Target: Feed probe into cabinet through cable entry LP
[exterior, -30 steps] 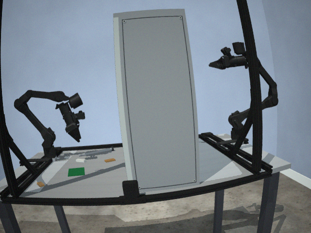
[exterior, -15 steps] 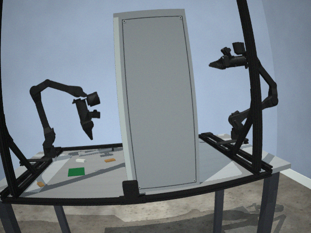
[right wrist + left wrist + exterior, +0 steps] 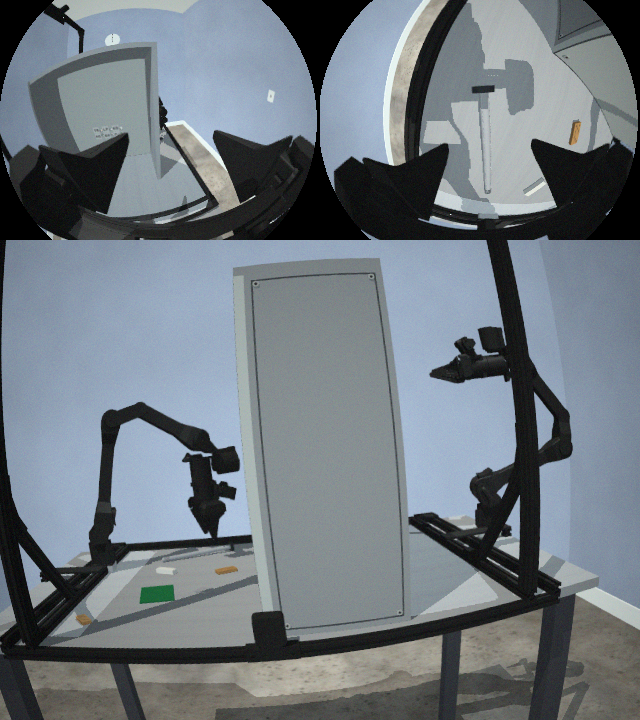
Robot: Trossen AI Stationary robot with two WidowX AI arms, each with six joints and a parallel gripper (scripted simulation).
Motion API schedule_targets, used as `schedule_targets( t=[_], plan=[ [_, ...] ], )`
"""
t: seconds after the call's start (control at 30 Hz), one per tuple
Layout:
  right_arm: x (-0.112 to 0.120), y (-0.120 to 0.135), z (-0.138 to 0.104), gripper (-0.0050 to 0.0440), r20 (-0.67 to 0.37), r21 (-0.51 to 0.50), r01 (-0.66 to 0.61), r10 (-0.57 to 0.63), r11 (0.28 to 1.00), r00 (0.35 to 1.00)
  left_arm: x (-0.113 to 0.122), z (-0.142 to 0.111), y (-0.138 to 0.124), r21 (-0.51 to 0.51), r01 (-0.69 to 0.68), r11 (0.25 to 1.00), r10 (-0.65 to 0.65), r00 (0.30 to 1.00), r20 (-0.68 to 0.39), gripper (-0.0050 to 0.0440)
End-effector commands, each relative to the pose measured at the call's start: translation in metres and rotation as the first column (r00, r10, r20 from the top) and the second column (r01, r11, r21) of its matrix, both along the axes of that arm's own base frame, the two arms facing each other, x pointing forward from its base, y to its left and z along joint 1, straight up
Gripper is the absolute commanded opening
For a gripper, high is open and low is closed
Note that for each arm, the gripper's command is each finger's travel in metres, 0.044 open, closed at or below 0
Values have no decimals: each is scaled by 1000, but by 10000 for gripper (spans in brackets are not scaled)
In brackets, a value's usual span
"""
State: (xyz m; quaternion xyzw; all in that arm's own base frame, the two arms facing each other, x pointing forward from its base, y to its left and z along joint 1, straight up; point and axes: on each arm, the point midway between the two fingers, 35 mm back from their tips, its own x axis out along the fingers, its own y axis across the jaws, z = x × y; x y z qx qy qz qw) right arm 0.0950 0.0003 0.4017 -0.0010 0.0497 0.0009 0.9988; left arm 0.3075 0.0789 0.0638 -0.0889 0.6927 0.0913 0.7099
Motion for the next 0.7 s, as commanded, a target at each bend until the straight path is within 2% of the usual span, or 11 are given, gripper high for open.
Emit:
schedule_targets(
  t=[0.0,0.67],
  plan=[
    [-1,0,0,440,0,2,2,-2,1000,1000,7,-4,5,-2,-14,1000,14,1000,-6,440],
    [-1,0,0,440,0,2,2,-2,1000,1000,12,-31,7,-2,-15,1000,15,1000,-6,440]
  ],
)
